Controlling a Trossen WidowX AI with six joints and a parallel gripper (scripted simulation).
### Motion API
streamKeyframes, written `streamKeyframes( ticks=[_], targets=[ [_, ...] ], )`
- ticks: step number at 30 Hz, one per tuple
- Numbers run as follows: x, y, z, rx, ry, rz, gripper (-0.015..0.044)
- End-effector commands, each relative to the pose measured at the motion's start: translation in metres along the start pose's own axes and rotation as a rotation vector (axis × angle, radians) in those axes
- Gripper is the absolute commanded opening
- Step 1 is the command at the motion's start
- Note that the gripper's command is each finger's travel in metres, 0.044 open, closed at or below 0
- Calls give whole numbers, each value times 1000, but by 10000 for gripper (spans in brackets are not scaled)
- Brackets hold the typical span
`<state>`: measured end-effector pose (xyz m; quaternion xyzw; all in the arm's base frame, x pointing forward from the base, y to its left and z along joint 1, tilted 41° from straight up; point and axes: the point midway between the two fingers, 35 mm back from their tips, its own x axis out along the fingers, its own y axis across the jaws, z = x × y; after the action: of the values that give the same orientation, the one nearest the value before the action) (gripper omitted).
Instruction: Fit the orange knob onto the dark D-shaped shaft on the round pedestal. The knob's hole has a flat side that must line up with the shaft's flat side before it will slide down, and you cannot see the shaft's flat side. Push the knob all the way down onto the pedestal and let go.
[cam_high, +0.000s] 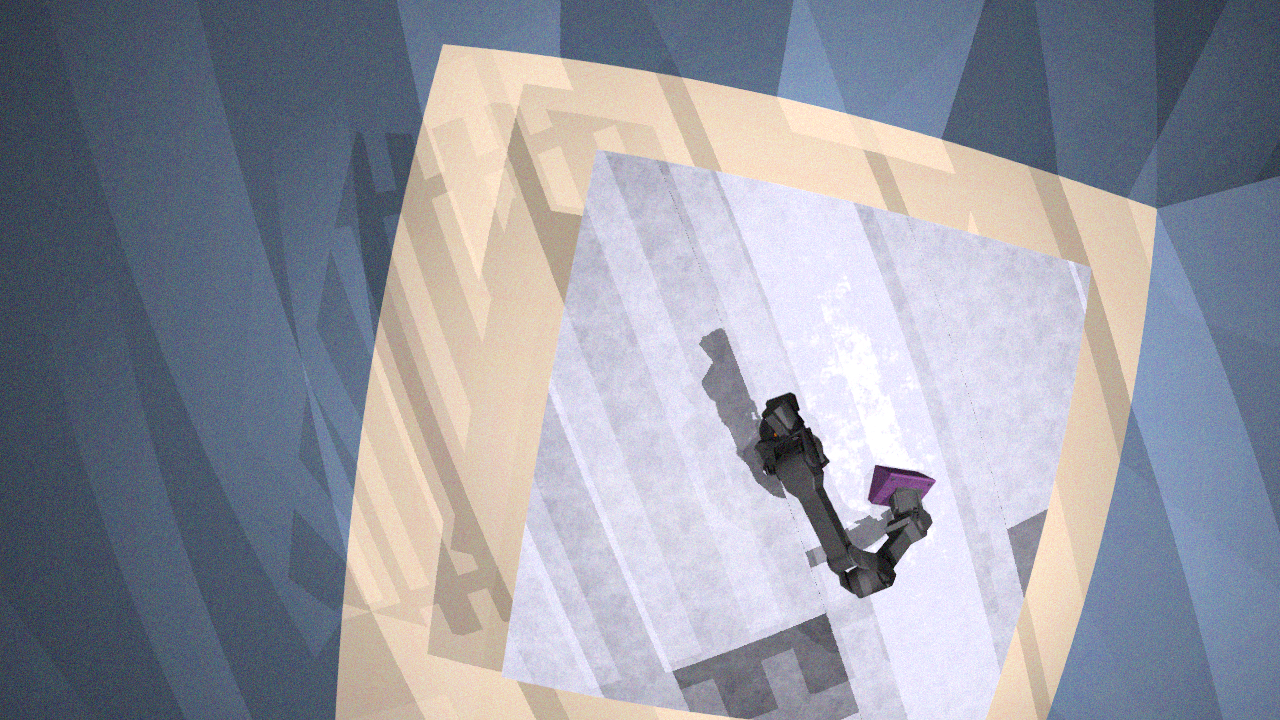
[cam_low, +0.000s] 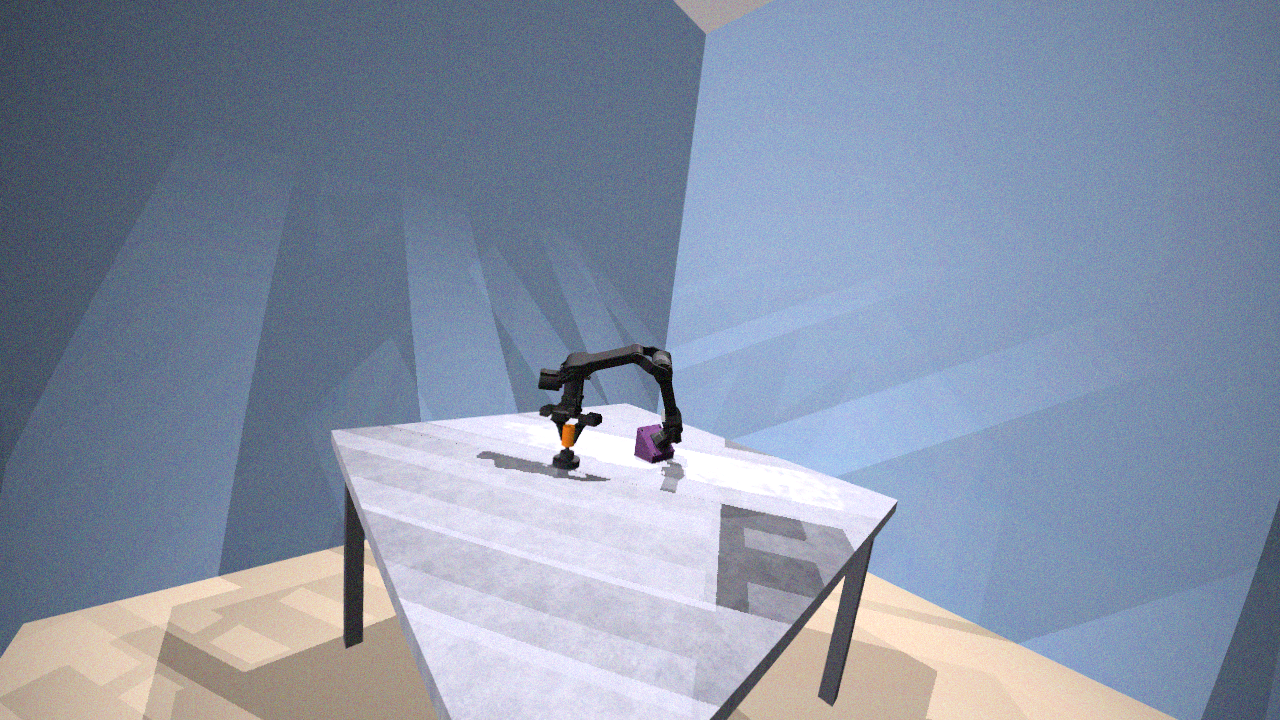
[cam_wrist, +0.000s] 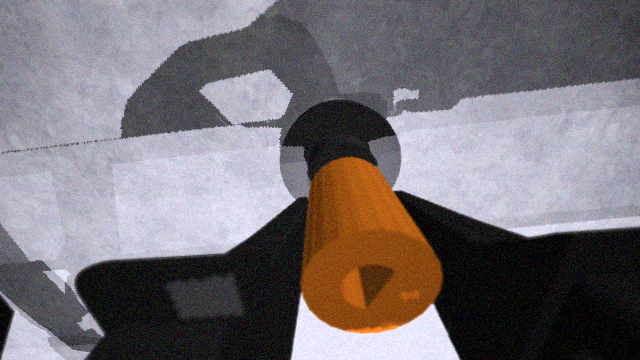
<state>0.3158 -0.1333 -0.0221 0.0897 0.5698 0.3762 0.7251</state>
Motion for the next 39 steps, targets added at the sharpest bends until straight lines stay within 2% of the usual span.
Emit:
streamKeyframes(
  ticks=[1,32,39],
  targets=[
    [1,0,0,-29,-1,-1,0],
    [-2,0,1,-29,-1,-2,0],
    [-1,-1,0,-228,0,-2,0]
  ],
)
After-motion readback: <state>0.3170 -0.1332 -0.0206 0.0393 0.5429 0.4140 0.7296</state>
